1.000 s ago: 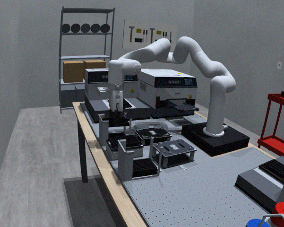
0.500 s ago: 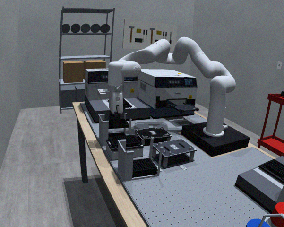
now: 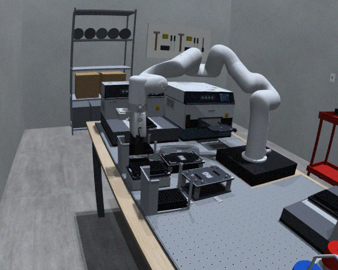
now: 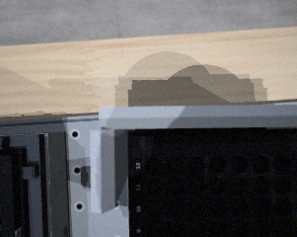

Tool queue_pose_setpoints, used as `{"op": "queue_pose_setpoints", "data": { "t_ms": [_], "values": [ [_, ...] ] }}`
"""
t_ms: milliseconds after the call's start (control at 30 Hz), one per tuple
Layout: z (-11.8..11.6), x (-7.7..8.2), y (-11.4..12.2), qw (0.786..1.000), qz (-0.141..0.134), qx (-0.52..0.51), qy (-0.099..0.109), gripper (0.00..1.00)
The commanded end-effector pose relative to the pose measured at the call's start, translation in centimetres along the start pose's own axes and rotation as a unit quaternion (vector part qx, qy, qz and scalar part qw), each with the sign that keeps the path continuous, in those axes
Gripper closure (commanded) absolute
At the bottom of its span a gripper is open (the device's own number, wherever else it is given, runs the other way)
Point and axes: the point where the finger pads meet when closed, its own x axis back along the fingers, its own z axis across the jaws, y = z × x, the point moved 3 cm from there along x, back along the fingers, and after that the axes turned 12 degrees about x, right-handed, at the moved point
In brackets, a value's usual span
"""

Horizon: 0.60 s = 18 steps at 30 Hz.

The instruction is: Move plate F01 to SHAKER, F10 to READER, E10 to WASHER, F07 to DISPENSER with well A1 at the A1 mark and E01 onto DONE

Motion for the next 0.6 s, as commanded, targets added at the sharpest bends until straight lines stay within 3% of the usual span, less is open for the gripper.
{"op": "queue_pose_setpoints", "data": {
  "t_ms": [0, 567],
  "values": [
    [0.02, -0.08, -0.14, 1.0, 0.002, 0.0, 0.001, 1.0],
    [0.02, -1.08, -0.14, 1.0, 0.002, 0.0, 0.001, 1.0]
  ]
}}
